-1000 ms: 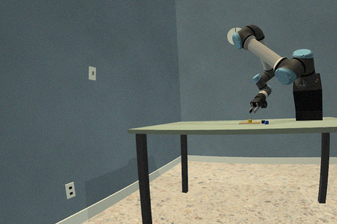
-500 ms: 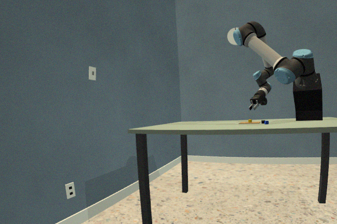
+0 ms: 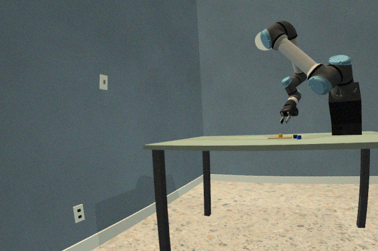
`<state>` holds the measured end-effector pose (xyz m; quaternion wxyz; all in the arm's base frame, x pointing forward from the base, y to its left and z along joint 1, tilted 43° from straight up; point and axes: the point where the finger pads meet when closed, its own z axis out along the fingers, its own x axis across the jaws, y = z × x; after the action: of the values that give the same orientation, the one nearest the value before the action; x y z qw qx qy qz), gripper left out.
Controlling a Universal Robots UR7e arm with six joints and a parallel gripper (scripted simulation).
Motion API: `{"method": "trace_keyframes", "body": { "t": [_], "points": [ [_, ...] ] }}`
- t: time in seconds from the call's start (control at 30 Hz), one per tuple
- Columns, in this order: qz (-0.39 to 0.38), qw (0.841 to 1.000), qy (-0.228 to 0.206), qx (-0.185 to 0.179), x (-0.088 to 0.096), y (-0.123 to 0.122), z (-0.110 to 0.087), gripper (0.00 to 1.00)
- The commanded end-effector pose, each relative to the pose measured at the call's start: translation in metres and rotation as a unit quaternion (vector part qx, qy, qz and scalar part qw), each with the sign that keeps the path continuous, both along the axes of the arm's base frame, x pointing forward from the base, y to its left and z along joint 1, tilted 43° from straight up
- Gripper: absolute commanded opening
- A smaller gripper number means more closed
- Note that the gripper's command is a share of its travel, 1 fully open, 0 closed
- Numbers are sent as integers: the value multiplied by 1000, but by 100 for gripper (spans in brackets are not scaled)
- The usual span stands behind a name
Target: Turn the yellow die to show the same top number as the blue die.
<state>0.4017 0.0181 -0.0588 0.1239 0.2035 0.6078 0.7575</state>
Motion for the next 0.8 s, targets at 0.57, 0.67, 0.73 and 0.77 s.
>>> {"method": "trace_keyframes", "body": {
  "t": [0.57,0.67,0.73,0.77],
  "points": [
    [125,966,117,-193,-8,14,9,70],
    [128,957,133,-222,-7,13,11,70],
    [129,953,141,-236,-6,12,13,70],
    [128,948,149,-250,-5,11,15,70]
  ]
}}
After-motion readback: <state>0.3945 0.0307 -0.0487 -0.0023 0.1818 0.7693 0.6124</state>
